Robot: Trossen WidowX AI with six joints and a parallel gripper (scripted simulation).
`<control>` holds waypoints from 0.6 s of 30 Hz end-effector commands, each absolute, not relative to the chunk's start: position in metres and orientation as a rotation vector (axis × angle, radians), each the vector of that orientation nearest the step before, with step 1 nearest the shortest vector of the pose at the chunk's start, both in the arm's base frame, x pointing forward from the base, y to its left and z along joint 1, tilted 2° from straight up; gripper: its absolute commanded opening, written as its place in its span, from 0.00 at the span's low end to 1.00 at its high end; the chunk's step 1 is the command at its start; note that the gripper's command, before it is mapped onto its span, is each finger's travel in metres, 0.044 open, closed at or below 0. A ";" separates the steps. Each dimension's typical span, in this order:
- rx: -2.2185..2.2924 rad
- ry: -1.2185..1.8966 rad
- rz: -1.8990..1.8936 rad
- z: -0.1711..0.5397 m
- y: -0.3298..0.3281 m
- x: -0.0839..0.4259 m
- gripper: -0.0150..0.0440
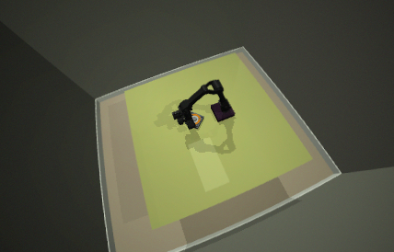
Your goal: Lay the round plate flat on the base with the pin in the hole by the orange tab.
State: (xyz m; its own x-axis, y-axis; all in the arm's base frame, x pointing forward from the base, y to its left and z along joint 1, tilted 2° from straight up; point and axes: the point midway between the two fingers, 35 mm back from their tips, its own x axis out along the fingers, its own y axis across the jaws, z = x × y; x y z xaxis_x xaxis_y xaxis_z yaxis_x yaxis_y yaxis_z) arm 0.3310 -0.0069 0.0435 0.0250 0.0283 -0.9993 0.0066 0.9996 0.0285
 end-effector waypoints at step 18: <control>0.033 1.545 0.012 0.083 -0.008 0.328 0.25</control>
